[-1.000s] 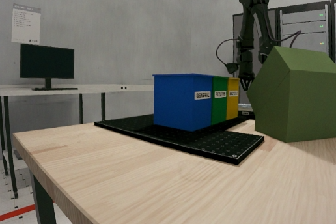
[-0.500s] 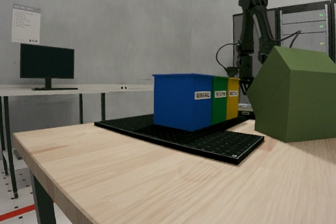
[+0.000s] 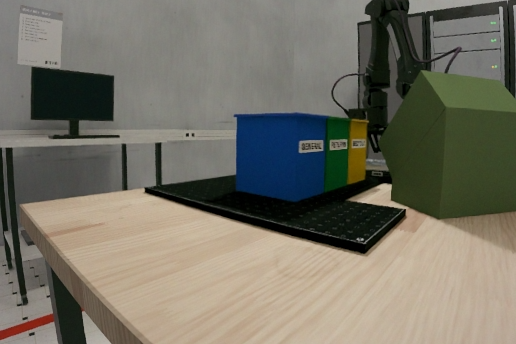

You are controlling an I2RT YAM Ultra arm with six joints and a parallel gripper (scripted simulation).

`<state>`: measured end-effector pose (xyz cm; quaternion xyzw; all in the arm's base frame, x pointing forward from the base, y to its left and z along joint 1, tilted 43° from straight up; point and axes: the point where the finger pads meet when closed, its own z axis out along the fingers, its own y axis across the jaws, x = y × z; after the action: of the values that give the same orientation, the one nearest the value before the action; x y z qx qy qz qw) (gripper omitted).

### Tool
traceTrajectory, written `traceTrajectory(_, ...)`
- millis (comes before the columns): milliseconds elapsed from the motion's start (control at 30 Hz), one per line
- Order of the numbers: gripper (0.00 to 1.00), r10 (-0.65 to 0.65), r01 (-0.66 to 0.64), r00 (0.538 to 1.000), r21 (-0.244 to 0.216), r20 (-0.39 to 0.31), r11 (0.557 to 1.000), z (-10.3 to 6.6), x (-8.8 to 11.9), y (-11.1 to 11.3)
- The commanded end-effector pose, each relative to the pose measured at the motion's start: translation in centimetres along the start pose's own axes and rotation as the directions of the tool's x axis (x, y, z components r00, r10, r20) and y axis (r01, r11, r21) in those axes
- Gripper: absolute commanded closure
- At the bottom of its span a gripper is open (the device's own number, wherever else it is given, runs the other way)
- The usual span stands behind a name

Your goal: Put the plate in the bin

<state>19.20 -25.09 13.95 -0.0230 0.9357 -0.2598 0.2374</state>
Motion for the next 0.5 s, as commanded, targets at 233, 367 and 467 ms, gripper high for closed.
traceTrajectory(233, 0.0, 0.0, 0.0, 1.0, 0.006, 0.006, 1.0, 2.2, -0.2, 0.0)
traceTrajectory(367, 0.0, -0.004, 0.004, 1.0, 0.025, 0.02, 1.0, 2.1, -0.8, -0.8)
traceTrajectory(467, 0.0, 0.0, 0.0, 1.0, 0.006, 0.006, 1.0, 3.0, -0.2, 0.0)
